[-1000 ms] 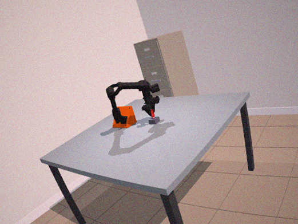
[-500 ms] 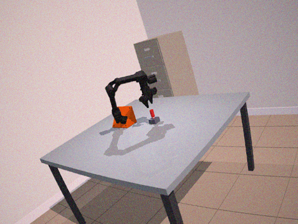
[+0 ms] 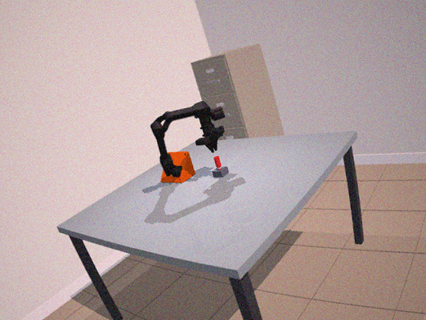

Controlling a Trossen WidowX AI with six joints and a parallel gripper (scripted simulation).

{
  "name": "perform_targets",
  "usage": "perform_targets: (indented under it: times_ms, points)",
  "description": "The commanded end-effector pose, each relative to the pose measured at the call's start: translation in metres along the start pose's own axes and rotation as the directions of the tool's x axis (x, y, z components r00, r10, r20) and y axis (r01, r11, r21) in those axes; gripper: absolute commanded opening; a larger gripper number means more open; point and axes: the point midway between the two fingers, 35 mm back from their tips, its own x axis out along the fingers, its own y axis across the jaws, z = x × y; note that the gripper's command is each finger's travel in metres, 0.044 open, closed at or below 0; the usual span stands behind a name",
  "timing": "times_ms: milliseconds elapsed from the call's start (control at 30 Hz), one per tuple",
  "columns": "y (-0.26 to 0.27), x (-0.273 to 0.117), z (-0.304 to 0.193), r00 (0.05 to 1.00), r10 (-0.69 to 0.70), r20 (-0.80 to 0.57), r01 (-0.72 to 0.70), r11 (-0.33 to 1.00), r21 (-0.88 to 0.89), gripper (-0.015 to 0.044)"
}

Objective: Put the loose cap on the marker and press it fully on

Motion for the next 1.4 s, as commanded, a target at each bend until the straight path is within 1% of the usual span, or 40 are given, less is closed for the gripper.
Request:
perform_targets:
  times_ms: [0,500,1367]
  points:
    - [0.0,0.001,-0.001,1.0,-0.001,0.0,0.001,1.0,0.018,0.0]
    - [0.0,0.002,-0.001,1.0,-0.001,0.0,0.001,1.0,0.018,0.0]
    - [0.0,0.037,-0.001,1.0,-0.002,0.0,0.002,1.0,0.018,0.0]
